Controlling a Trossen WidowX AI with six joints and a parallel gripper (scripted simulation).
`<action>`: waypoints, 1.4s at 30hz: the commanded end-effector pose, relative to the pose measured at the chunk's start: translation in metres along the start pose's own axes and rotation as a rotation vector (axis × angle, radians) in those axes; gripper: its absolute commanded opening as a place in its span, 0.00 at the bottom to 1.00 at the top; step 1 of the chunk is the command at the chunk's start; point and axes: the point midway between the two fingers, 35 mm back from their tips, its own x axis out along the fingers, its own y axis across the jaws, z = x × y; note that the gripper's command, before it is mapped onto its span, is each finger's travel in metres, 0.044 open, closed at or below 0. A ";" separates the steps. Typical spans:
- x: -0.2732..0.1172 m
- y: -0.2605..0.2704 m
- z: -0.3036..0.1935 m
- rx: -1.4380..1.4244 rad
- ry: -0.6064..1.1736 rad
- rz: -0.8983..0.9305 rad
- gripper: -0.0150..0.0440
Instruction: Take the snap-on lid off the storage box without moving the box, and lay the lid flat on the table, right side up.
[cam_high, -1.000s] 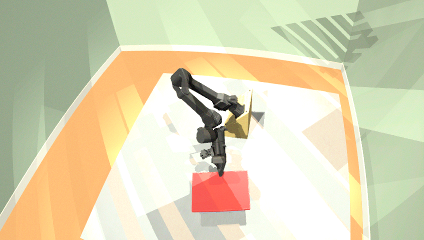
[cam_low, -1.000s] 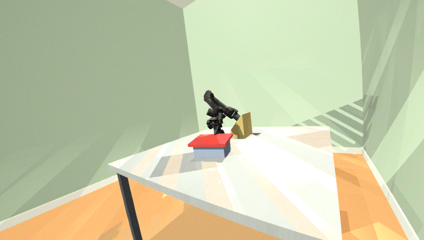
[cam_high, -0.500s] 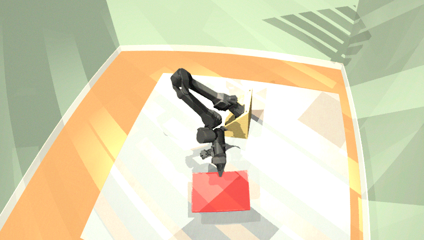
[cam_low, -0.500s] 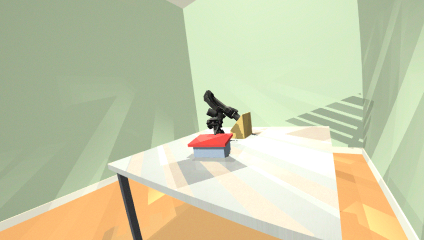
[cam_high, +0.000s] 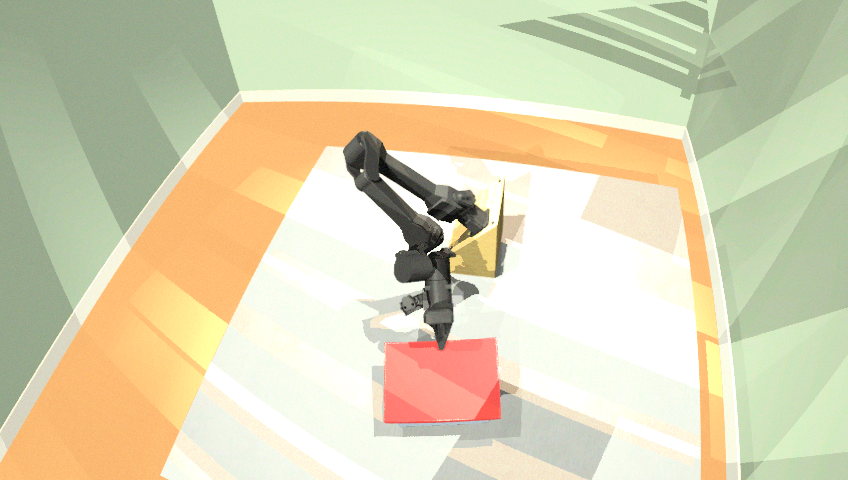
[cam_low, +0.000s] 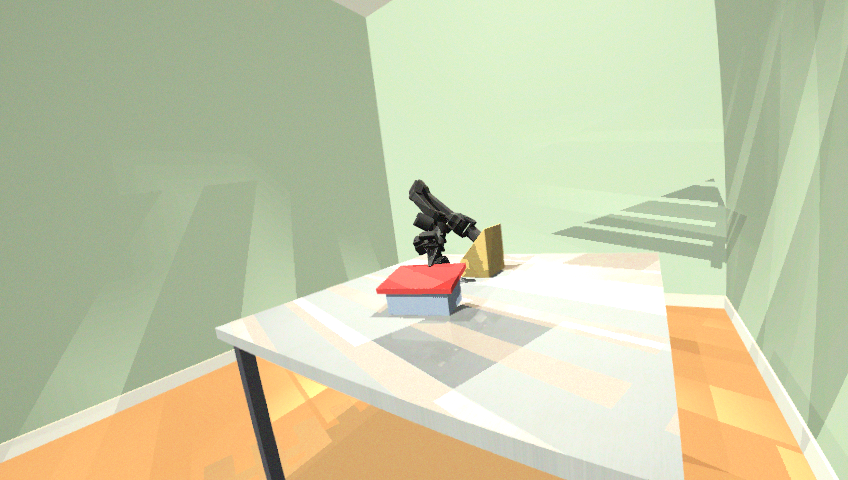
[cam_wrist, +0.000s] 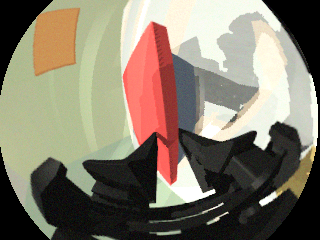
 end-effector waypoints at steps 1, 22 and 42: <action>-0.003 0.010 0.002 0.003 -0.004 0.011 0.25; -0.015 0.036 0.002 0.004 -0.004 0.012 0.25; -0.022 0.065 0.002 0.005 -0.003 0.013 0.25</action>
